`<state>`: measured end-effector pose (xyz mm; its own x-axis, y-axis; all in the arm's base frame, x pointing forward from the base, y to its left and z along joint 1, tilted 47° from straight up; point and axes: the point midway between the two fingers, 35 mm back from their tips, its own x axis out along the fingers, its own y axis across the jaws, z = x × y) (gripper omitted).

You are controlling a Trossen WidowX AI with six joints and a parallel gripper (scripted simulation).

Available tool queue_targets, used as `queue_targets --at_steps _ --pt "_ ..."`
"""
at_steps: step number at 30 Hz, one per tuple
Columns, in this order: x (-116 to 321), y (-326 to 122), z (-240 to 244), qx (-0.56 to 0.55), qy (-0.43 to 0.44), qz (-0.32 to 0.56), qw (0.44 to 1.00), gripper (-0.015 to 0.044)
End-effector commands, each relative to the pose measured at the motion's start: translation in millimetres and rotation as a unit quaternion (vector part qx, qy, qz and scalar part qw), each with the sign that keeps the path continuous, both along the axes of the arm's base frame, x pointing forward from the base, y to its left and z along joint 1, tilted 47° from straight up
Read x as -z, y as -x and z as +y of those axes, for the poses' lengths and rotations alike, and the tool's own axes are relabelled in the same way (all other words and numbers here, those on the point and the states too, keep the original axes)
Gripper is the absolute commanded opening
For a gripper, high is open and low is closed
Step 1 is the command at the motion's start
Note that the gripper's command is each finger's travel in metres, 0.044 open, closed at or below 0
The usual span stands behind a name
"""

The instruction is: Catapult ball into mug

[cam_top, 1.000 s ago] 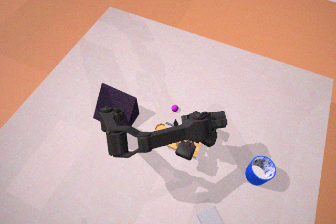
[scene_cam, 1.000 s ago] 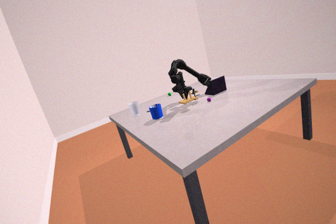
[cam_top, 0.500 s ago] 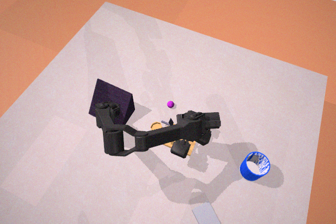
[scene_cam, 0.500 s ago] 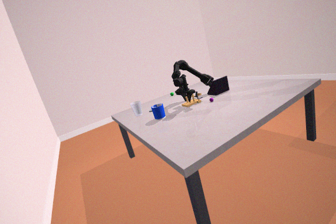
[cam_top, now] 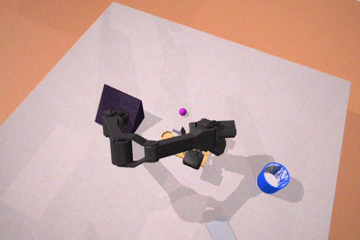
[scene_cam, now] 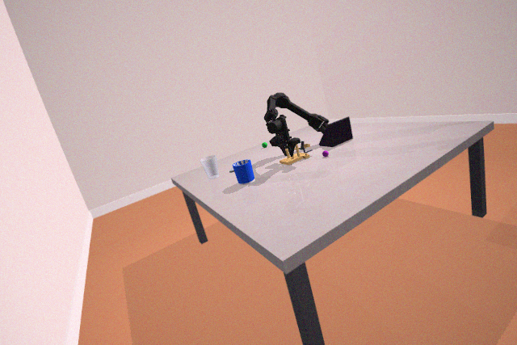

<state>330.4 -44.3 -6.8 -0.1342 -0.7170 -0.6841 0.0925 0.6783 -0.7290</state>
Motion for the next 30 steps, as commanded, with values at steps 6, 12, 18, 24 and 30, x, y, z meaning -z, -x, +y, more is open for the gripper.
queue_targets --at_steps 6,12,18,24,30 --pt "-2.1 -1.4 2.1 0.0 0.0 -0.002 1.0 0.0394" --pt "-52.9 -12.8 57.8 0.0 -0.003 0.0 1.0 0.044" --pt "-59.4 -13.2 65.1 -0.005 -0.001 0.0 1.0 0.044" --pt "-66.0 -11.1 70.8 -0.003 0.0 -0.001 1.0 0.044" --pt "-35.3 -5.7 38.3 -0.003 0.001 -0.001 1.0 0.044"
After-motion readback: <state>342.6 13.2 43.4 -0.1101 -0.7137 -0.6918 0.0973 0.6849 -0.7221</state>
